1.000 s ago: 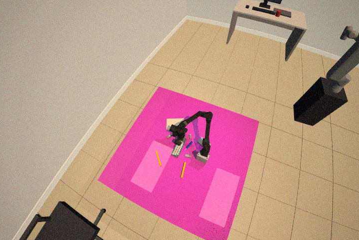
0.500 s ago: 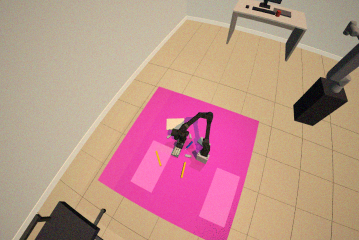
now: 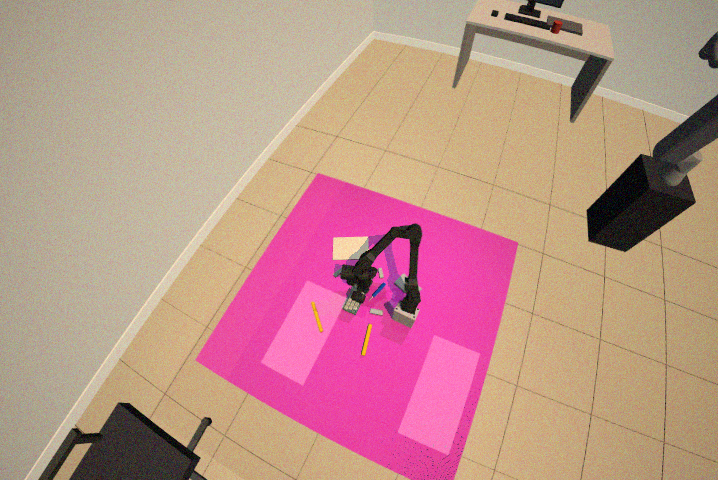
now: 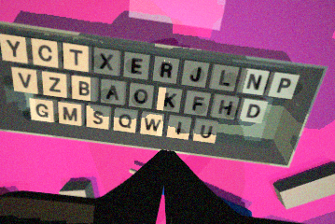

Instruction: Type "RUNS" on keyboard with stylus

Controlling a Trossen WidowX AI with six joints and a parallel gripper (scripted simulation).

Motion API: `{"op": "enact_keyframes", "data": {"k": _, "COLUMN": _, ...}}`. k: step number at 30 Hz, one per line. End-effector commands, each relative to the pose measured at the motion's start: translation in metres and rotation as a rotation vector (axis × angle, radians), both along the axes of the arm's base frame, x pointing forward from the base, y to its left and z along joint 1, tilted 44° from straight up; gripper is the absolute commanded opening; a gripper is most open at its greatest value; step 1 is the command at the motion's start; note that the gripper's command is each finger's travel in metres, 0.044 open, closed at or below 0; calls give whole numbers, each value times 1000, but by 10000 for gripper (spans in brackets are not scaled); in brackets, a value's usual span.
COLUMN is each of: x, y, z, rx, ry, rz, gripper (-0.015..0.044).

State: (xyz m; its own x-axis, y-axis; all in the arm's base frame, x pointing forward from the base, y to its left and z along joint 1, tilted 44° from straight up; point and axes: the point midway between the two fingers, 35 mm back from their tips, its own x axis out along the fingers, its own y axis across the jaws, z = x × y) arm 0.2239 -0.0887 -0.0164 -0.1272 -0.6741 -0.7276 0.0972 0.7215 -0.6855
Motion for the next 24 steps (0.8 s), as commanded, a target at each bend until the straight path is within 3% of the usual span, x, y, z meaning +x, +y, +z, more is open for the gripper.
{"op": "enact_keyframes", "data": {"k": 1, "x": 4, "y": 31, "z": -30, "rx": 6, "ry": 4, "rz": 2, "gripper": 0}}
{"op": "enact_keyframes", "data": {"k": 15, "x": 4, "y": 43, "z": -42, "rx": -1, "ry": -6, "rz": -1, "gripper": 0}}
{"op": "enact_keyframes", "data": {"k": 24, "x": 12, "y": 84, "z": 2, "rx": 2, "ry": -6, "rz": -1, "gripper": 0}}
